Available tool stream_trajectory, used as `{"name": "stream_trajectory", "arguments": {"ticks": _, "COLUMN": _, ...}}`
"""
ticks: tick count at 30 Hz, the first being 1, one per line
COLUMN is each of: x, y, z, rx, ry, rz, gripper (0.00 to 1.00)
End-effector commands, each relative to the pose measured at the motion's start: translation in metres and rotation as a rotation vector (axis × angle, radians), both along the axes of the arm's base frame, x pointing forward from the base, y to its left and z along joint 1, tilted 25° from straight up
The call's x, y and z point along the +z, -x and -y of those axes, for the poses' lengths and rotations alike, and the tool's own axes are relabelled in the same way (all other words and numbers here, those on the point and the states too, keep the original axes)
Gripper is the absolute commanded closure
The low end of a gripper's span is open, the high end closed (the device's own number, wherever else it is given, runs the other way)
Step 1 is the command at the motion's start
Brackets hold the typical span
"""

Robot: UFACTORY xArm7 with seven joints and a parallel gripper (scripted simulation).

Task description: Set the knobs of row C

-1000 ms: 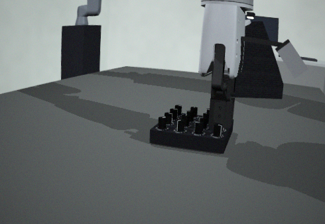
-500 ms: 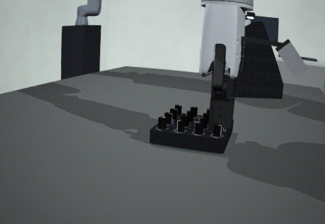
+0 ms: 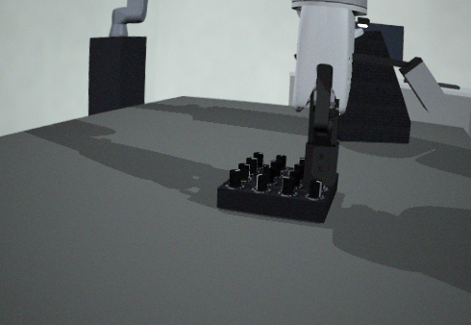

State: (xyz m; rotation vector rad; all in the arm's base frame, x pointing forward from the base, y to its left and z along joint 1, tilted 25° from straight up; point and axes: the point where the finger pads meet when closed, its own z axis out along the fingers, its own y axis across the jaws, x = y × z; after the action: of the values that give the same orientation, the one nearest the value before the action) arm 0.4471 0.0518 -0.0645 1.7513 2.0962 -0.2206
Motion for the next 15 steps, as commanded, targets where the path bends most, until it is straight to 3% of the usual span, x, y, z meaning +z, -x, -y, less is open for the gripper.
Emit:
{"name": "stream_trajectory", "arguments": {"ticks": 1, "x": 0.0008, "y": -0.001, "z": -0.001, "rx": 0.058, "ry": 0.01, "rz": -0.02, "gripper": 0.92}}
{"name": "stream_trajectory", "arguments": {"ticks": 15, "x": 0.0008, "y": -0.001, "z": -0.001, "rx": 0.269, "ry": 0.057, "rz": -0.105, "gripper": 0.92}}
